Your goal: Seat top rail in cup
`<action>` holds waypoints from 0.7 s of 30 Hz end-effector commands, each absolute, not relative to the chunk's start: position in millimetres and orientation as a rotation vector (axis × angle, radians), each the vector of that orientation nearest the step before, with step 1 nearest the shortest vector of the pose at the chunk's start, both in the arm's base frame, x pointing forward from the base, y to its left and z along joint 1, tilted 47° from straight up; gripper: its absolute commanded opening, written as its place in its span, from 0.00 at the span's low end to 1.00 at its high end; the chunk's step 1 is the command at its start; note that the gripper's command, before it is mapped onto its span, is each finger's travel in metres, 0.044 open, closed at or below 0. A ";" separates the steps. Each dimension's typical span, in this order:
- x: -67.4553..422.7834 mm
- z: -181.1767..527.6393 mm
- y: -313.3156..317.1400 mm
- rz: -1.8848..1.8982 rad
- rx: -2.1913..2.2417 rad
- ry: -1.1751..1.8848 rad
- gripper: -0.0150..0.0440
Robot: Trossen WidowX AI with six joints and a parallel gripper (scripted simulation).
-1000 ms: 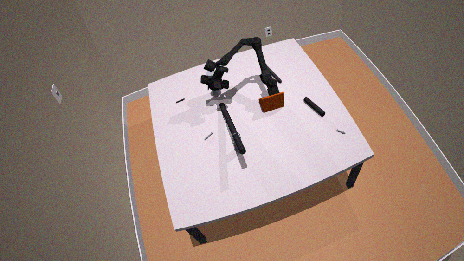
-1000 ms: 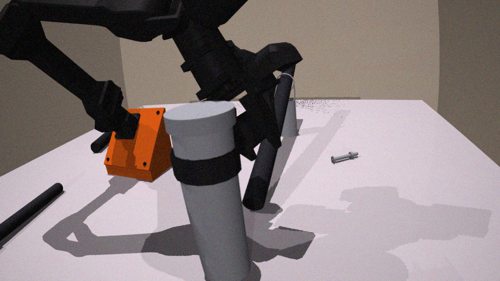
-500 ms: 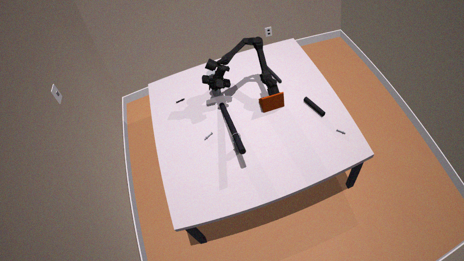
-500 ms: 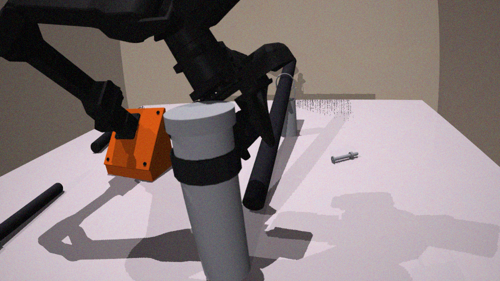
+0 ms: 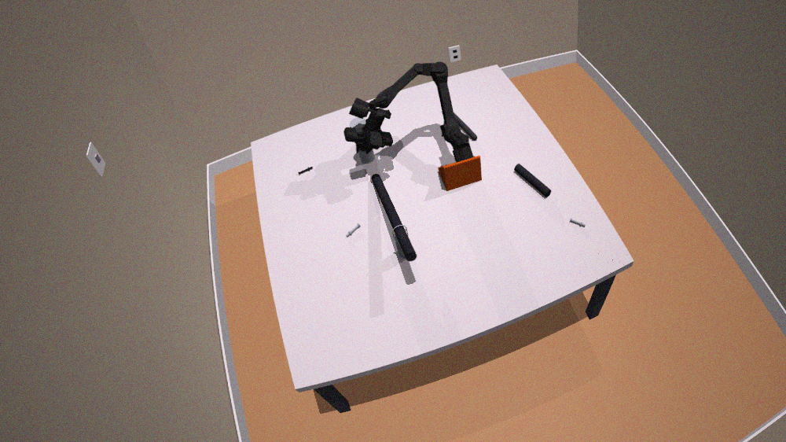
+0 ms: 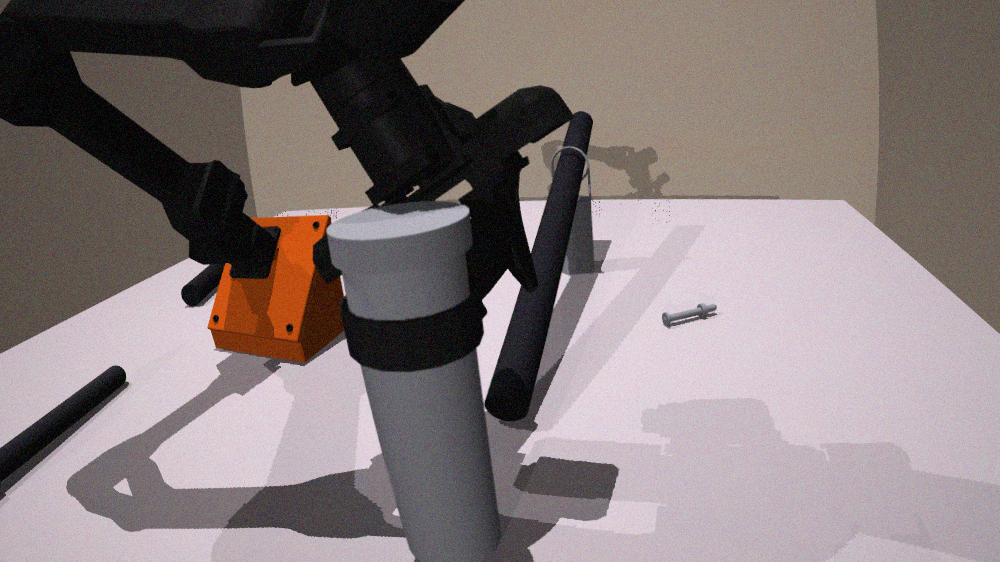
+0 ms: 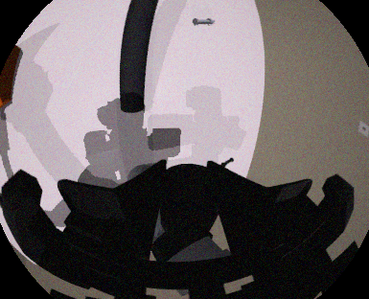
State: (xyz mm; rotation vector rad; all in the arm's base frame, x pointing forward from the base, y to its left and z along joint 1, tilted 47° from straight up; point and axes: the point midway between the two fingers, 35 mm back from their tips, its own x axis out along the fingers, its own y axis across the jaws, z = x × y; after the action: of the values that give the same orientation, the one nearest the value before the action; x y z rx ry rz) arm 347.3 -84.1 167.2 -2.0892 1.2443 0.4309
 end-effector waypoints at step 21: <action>341.3 165.6 -83.7 0.502 -2.120 1.229 0.25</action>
State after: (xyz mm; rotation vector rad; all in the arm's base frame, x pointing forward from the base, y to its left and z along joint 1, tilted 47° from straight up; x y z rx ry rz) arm 340.7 -84.0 166.9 -2.1258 1.2247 0.5117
